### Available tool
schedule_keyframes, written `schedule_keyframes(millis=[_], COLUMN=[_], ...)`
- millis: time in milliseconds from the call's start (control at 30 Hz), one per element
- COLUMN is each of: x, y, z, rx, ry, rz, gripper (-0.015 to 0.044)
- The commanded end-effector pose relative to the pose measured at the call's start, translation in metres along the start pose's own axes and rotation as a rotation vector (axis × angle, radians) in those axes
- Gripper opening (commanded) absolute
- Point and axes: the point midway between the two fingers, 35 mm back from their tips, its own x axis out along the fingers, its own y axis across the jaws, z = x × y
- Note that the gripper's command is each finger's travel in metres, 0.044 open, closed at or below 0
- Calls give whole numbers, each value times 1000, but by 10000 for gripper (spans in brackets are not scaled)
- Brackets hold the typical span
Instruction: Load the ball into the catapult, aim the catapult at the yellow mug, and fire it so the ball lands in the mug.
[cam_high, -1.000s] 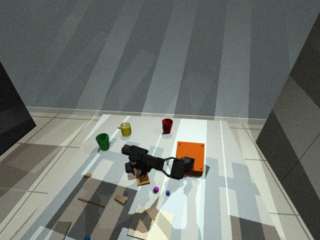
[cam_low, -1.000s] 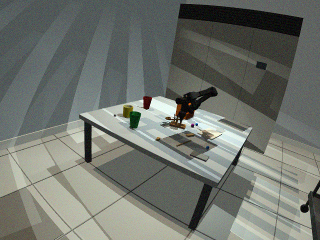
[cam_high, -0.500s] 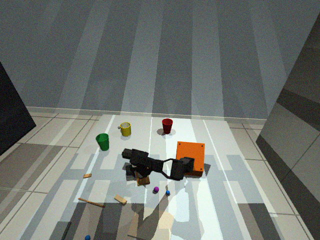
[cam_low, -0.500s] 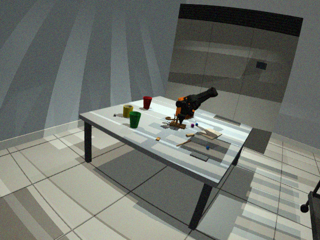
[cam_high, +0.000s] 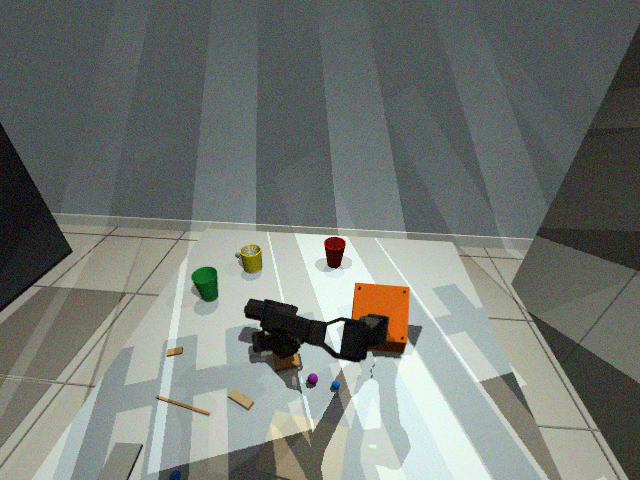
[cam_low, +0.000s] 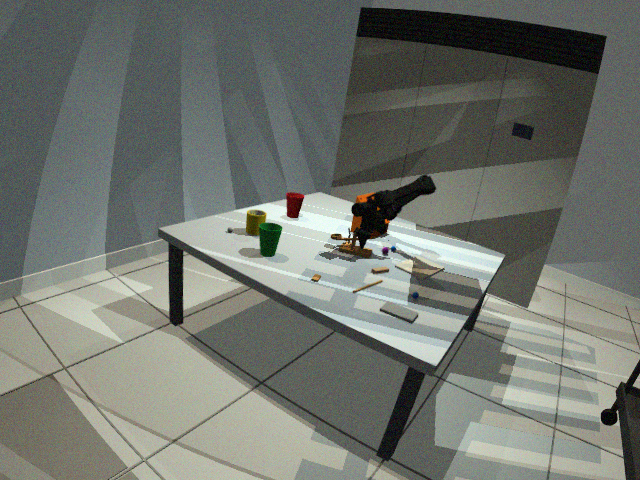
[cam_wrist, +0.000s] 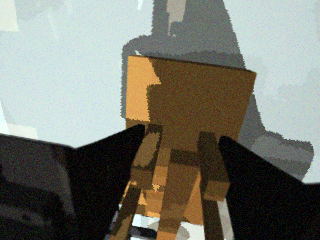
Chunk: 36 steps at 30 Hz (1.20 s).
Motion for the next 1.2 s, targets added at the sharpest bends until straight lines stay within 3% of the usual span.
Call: schedule_keyframes(millis=[0, 167, 333, 467, 1167], x=[0, 0, -47, -51, -52], y=[-1, -1, 0, 1, 83], z=[0, 0, 0, -7, -186], rx=[-4, -4, 0, 23, 716], ry=[0, 0, 1, 4, 21], rz=[-2, -2, 1, 1, -1], gripper=[145, 111, 0, 0, 0])
